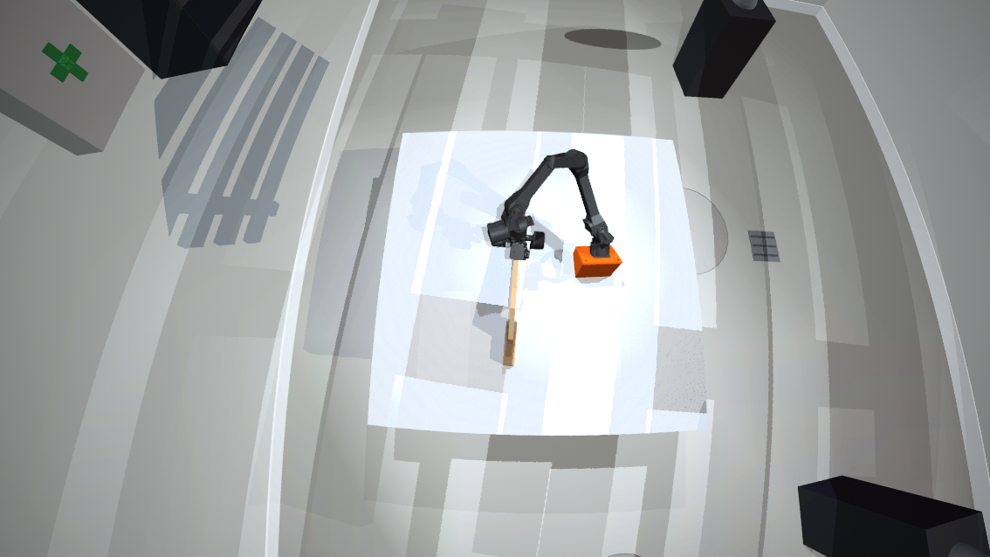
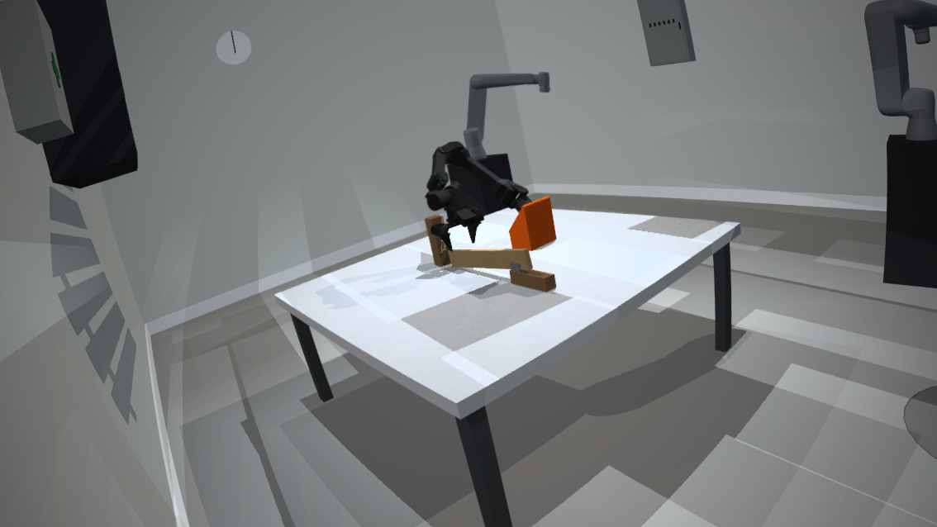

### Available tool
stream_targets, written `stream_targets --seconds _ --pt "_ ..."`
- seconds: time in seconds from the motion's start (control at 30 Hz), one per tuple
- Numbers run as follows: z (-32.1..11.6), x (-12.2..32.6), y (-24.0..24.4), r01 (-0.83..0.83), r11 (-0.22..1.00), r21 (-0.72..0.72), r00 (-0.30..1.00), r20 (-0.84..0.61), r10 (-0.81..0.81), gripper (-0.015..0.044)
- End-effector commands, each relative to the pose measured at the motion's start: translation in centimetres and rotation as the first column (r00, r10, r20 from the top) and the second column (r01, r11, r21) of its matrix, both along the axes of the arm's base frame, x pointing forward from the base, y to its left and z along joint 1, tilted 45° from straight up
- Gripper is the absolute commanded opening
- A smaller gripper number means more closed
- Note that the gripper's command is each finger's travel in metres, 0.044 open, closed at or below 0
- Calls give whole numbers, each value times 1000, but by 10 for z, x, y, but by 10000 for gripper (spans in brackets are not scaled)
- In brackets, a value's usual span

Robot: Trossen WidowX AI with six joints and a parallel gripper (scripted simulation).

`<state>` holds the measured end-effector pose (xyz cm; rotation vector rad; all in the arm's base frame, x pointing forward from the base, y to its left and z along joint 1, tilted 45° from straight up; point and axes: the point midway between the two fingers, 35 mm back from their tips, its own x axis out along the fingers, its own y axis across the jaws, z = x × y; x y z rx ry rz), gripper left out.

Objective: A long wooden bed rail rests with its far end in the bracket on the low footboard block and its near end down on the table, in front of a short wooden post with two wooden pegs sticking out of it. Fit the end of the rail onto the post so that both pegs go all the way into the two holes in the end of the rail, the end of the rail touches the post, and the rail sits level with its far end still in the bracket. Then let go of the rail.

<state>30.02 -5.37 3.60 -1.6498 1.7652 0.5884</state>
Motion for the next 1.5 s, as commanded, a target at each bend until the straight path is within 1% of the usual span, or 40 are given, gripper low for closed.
stream_targets --seconds 0.0,1.13,1.47 --pt "-5 -1 -6 0 1000 -5 1000 -9 0 440" --pt "-39 1 -45 -1 1000 -10 1000 -10 1 440" --pt "-39 1 -45 -1 1000 -10 1000 -10 1 177"
